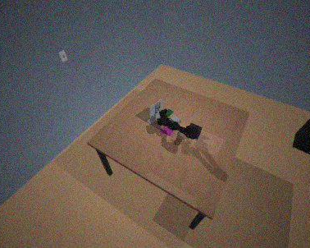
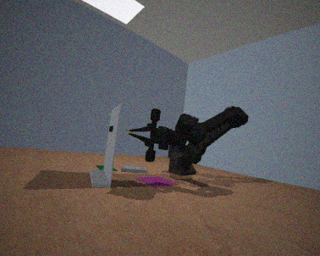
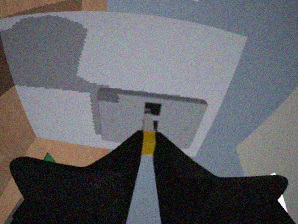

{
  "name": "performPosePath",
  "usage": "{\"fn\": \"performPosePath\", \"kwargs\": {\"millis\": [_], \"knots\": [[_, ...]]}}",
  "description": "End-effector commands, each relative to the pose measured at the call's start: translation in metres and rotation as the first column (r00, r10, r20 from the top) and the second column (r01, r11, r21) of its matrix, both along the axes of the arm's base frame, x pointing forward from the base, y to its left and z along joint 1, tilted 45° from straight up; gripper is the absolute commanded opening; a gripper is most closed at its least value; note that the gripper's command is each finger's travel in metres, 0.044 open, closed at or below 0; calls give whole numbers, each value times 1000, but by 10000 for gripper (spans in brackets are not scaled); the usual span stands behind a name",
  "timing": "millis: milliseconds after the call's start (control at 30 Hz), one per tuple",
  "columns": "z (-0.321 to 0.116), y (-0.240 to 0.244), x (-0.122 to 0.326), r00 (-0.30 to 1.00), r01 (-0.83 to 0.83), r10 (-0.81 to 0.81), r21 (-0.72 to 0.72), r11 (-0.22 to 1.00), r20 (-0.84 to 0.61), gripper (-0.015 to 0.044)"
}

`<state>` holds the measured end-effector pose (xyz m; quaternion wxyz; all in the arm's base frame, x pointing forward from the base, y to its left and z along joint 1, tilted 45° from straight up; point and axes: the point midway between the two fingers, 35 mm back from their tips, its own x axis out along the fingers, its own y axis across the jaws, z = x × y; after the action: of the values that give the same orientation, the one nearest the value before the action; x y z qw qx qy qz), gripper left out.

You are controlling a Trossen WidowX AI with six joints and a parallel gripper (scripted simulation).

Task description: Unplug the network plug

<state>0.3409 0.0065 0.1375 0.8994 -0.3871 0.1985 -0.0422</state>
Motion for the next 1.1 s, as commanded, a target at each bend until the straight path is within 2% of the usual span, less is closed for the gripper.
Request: {"fn": "performPosePath", "kwargs": {"millis": [0,1067], "knots": [[0,0,-2,1000,6,-6,4,1000,-1,0],[3,2,-15,1000,6,-6,4,1000,-2,0]]}}
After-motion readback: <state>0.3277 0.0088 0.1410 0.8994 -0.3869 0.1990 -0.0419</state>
